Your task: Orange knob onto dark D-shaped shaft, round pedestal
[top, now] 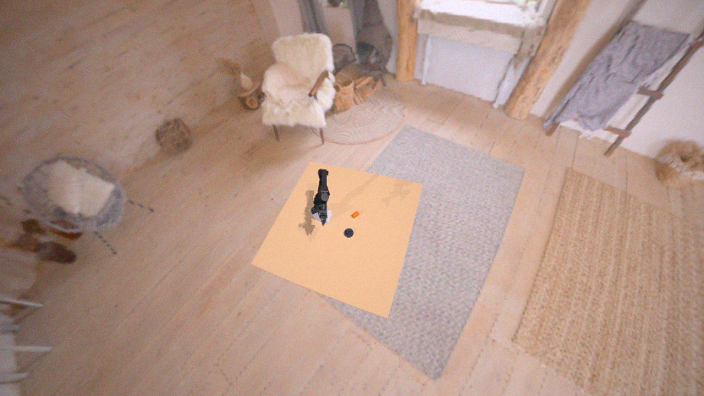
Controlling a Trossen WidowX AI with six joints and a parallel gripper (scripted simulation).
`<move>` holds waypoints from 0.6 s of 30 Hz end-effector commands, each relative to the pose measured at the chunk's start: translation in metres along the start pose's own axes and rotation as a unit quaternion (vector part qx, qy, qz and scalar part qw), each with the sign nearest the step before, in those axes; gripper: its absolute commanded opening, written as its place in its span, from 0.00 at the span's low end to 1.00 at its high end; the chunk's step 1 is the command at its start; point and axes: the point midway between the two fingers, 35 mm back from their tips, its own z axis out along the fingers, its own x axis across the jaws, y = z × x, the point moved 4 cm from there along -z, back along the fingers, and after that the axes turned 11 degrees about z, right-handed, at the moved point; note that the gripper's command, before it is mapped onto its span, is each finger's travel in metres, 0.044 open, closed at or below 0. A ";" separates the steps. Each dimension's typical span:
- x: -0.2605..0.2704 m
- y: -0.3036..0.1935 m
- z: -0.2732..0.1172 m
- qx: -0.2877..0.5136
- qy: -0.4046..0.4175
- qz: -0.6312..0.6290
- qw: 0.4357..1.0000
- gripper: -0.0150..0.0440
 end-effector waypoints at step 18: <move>-0.249 -0.172 -0.052 0.277 -0.402 -0.069 0.870 1.00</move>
